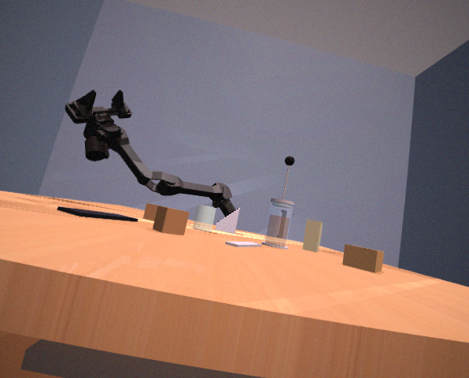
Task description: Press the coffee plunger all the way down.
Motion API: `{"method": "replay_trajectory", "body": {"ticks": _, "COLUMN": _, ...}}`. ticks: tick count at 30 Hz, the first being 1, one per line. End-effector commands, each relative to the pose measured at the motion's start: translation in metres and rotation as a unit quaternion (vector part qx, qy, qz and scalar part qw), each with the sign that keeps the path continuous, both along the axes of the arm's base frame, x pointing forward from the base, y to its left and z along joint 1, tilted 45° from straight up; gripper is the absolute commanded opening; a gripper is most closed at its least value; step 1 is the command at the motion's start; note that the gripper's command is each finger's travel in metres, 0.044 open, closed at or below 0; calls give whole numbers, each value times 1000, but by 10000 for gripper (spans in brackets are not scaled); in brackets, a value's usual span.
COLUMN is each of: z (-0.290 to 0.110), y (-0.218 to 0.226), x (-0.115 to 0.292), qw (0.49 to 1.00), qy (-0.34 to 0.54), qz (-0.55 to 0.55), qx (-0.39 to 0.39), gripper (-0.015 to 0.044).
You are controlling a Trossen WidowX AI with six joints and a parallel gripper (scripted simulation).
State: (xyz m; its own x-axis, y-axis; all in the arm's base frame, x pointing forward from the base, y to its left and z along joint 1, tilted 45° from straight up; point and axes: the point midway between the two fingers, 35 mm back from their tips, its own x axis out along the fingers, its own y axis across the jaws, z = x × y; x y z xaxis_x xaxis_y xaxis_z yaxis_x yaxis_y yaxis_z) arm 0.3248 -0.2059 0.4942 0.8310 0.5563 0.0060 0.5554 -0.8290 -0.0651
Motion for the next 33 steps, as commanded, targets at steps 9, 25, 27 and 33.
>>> {"method": "replay_trajectory", "body": {"ticks": 9, "z": 26, "y": 2, "x": -16, "qw": 997, "qy": -44, "qz": -49, "qx": -35, "gripper": 440}}
{"method": "replay_trajectory", "body": {"ticks": 25, "z": 68, "y": 10, "x": -46, "qw": 979, "qy": -126, "qz": -135, "qx": -90, "gripper": 440}}
{"method": "replay_trajectory", "body": {"ticks": 27, "z": 74, "y": 11, "x": -52, "qw": 973, "qy": -141, "qz": -147, "qx": -105, "gripper": 440}}
{"method": "replay_trajectory", "body": {"ticks": 33, "z": 95, "y": 21, "x": -69, "qw": 957, "qy": -183, "qz": -181, "qx": -137, "gripper": 440}}
